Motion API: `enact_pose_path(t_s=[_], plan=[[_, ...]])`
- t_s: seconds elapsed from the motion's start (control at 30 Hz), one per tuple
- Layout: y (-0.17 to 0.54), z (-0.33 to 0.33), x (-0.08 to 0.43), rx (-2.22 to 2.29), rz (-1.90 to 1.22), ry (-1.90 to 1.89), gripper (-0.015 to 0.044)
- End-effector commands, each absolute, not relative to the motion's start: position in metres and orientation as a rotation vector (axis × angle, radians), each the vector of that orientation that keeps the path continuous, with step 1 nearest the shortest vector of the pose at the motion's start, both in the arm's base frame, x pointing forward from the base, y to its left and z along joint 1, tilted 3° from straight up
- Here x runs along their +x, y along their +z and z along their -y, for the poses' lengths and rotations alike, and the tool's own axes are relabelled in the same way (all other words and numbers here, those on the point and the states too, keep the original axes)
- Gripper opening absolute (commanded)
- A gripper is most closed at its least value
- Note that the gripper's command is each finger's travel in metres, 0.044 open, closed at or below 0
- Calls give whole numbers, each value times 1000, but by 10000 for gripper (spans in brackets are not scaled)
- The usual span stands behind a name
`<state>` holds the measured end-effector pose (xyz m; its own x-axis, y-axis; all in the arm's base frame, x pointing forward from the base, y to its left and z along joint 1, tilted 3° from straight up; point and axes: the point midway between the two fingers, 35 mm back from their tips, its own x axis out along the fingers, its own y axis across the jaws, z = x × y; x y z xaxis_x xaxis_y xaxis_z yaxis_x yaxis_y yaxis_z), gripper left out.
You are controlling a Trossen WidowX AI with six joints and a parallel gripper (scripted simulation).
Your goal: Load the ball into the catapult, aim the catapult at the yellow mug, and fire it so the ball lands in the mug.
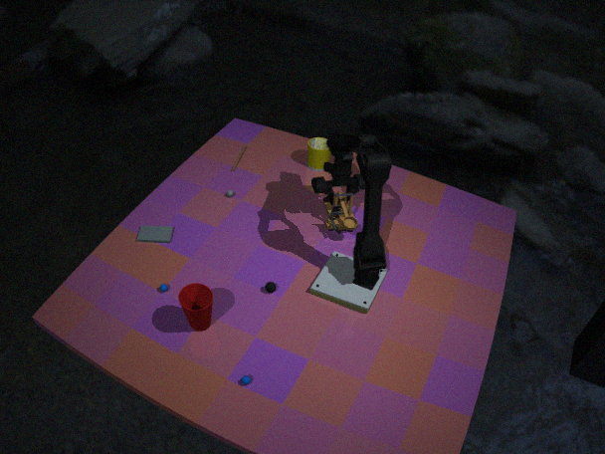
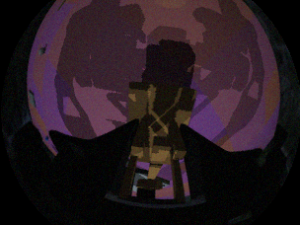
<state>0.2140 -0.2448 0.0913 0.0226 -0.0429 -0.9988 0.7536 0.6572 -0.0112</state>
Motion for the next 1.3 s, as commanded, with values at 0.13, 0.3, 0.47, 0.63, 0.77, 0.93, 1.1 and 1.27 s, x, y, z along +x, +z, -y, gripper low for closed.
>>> enact_pose_path(t_s=[0.13,0.3,0.47,0.63,0.77,0.93,1.1,1.27], plan=[[122,247,217,622,-1392,-695,0],[115,248,217,622,-1392,-694,0],[107,249,218,622,-1392,-694,0],[99,249,219,622,-1392,-694,0],[93,250,219,622,-1392,-694,0],[84,250,219,621,-1392,-693,0],[76,250,220,621,-1392,-693,0],[77,249,219,625,-1398,-693,0]])
